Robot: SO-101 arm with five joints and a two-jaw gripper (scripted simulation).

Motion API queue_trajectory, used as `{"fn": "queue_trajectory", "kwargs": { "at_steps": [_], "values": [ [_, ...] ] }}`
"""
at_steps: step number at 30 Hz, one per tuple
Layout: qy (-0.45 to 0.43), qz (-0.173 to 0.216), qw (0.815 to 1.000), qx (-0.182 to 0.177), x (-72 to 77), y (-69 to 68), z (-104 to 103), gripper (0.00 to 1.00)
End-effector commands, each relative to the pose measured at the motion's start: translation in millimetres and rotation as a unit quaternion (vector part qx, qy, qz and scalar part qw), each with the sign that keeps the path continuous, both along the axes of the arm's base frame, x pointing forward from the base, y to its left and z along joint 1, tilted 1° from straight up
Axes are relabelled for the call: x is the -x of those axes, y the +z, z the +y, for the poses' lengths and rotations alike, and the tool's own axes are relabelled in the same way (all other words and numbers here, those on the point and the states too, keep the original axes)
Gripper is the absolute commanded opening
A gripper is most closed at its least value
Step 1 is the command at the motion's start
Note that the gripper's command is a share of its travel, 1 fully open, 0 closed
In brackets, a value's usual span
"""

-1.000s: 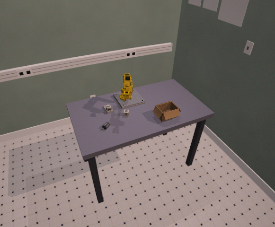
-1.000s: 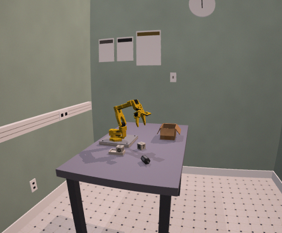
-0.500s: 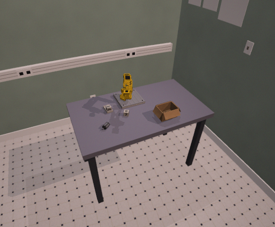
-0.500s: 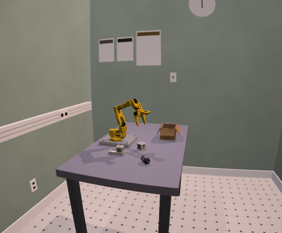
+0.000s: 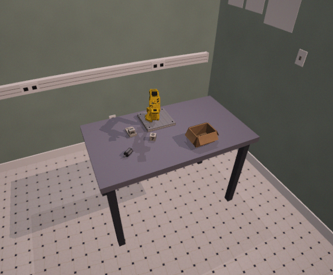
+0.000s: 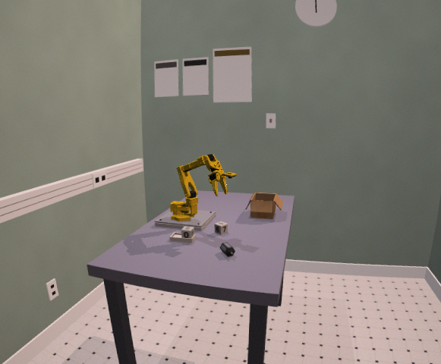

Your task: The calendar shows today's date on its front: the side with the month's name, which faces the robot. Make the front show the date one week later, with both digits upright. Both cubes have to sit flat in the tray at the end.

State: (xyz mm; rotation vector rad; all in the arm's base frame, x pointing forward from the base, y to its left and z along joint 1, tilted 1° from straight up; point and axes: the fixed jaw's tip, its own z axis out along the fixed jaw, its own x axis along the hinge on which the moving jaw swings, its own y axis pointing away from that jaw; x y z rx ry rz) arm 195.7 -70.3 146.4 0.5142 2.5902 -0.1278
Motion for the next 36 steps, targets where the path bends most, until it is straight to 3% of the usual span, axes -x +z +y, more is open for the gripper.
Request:
{"fn": "queue_trajectory", "kwargs": {
  "at_steps": [1, 8, 10, 15, 25, 27, 36],
  "values": [
    [0.040, 0.006, 0.999, 0.024, 2.5, -1.7, -1, 0.35],
    [0.140, 0.028, 0.987, 0.078, 5.7, -6.4, -2, 0.35],
    [0.140, 0.028, 0.987, 0.078, 5.7, -6.4, -2, 0.35],
    [0.221, 0.047, 0.967, 0.121, 8.4, -10.4, -3, 0.35],
    [0.380, 0.084, 0.898, 0.204, 13.9, -18.2, -6, 0.35],
    [0.380, 0.084, 0.898, 0.204, 13.9, -18.2, -6, 0.35],
    [0.487, 0.109, 0.826, 0.260, 17.8, -23.8, -8, 0.35]
  ]
}}
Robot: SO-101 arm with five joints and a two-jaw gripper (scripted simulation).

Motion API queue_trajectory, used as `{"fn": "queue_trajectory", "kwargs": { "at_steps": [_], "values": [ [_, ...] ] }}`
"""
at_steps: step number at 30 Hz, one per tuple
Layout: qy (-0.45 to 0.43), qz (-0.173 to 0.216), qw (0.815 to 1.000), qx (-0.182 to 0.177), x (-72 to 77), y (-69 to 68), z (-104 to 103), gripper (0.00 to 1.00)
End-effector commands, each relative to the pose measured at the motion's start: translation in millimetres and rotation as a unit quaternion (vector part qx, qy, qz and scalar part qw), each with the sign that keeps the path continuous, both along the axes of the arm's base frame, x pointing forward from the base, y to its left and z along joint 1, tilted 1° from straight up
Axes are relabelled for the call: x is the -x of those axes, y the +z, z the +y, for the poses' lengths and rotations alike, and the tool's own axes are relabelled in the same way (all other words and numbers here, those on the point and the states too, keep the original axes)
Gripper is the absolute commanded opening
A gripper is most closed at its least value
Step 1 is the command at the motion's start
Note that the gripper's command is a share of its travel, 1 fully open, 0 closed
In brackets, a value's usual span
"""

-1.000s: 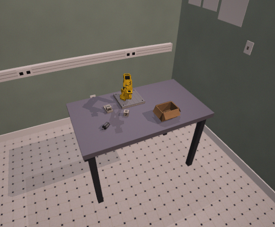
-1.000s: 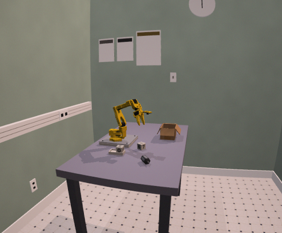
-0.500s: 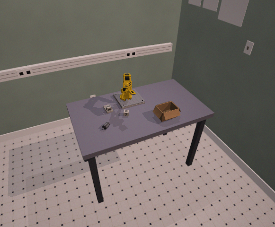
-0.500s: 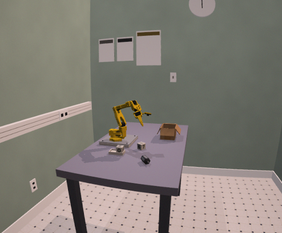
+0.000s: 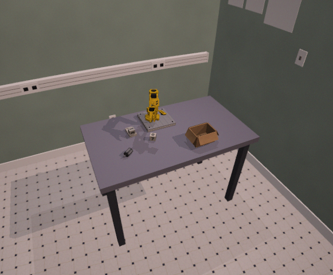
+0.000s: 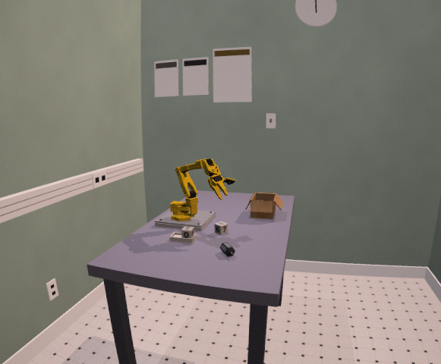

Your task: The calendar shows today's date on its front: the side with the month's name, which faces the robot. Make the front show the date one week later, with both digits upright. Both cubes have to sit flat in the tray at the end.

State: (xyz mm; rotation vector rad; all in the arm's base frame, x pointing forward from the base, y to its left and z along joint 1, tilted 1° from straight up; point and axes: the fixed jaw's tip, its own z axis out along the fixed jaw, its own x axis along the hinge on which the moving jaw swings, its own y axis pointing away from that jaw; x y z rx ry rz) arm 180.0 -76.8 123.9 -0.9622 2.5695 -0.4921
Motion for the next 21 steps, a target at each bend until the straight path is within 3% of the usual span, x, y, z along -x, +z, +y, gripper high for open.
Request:
{"fn": "queue_trajectory", "kwargs": {
  "at_steps": [1, 6, 21],
  "values": [
    [0.046, 0.006, 0.999, 0.028, 2.5, -1.8, -1.9, 0.35],
    [0.090, 0.016, 0.994, 0.051, 3.8, -3.7, -2.9, 0.35],
    [0.130, 0.026, 0.989, 0.071, 4.9, -5.4, -3.8, 0.35]
  ]
}}
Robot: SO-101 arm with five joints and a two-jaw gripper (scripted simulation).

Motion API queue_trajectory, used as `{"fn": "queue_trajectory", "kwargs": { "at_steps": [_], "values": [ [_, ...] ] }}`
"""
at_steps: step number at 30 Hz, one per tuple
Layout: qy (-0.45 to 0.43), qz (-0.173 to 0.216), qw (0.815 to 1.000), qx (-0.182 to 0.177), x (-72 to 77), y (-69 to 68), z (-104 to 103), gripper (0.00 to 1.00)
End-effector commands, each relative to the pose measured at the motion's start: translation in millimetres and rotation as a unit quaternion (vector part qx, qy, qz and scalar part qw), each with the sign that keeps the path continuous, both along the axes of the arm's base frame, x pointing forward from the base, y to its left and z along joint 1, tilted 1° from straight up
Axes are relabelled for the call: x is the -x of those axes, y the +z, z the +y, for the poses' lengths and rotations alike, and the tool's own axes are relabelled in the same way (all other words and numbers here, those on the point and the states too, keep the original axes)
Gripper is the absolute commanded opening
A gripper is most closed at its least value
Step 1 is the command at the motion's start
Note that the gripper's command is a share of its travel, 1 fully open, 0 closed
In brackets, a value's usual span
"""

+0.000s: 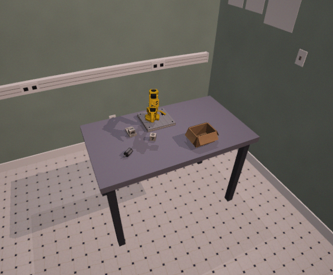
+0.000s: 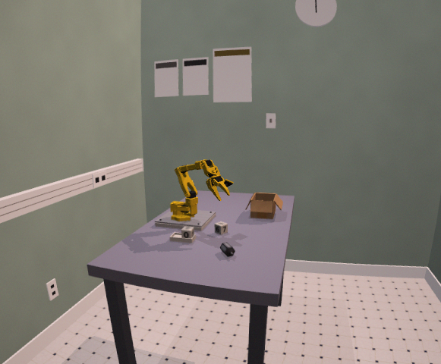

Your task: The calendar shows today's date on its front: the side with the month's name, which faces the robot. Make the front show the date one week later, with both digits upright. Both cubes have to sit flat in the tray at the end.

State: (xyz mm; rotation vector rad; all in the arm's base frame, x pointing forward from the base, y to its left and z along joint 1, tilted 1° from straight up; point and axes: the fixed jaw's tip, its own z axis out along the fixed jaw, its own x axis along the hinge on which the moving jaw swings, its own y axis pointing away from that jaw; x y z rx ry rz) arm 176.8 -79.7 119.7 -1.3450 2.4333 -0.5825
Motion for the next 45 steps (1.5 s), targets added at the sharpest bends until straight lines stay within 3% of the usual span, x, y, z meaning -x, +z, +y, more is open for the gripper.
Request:
{"fn": "queue_trajectory", "kwargs": {
  "at_steps": [1, 11, 19, 21, 30, 45],
  "values": [
    [0.003, 0.000, 1.000, 0.003, 1.8, -1.3, -1, 0.35],
    [0.003, 0.020, 1.000, -0.006, 1.9, -8.3, -1, 0.35],
    [0.003, 0.113, 0.992, -0.050, 6.5, -41.4, 1, 0.35],
    [0.003, 0.113, 0.992, -0.050, 6.5, -41.4, 1, 0.35],
    [0.003, 0.212, 0.973, -0.096, 18.1, -74.9, 7, 0.35],
    [0.004, 0.240, 0.965, -0.109, 22.3, -84.3, 9, 0.35]
  ]
}}
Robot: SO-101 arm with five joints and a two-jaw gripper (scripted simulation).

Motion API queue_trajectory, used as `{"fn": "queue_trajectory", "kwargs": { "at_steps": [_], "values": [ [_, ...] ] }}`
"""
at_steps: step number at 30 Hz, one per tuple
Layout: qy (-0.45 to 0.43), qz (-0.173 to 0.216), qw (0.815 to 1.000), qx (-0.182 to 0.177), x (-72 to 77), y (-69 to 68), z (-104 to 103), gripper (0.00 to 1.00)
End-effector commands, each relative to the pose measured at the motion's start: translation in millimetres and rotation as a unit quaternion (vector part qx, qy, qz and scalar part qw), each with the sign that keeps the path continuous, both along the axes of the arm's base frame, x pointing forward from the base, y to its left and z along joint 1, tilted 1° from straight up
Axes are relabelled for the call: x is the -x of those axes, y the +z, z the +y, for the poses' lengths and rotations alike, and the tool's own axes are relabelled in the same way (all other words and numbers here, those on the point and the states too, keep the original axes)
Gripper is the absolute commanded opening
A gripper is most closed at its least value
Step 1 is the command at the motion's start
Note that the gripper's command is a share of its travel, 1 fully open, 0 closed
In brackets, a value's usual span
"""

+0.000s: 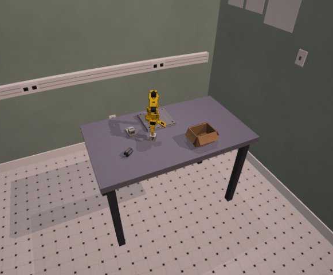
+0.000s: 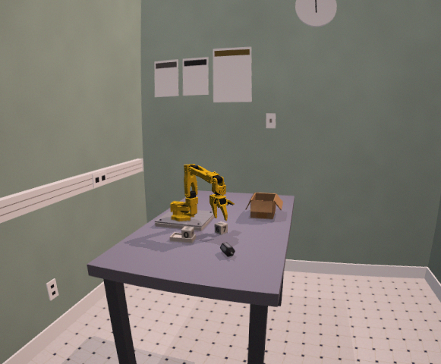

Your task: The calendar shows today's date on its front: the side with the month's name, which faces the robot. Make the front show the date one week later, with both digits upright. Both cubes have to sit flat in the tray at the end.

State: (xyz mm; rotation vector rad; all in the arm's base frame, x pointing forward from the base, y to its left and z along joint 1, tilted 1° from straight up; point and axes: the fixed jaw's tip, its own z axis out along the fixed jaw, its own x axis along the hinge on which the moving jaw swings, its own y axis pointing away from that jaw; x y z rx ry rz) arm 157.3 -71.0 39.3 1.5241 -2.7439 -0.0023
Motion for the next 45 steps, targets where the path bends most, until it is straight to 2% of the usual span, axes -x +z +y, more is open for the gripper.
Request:
{"fn": "queue_trajectory", "kwargs": {
  "at_steps": [1, 19, 27, 41, 45],
  "values": [
    [0.002, 0.009, 1.000, -0.005, 2.8, -3.9, 0, 0.35],
    [0.002, 0.009, 1.000, -0.005, 2.6, -6.3, 0, 0.35],
    [0.002, 0.009, 1.000, -0.005, 2.1, -12.5, 0, 0.35],
    [0.002, 0.009, 1.000, -0.005, 2.6, -34.3, 0, 0.35],
    [0.002, 0.009, 1.000, -0.005, 2.8, -36.8, 0, 0.35]
  ]
}}
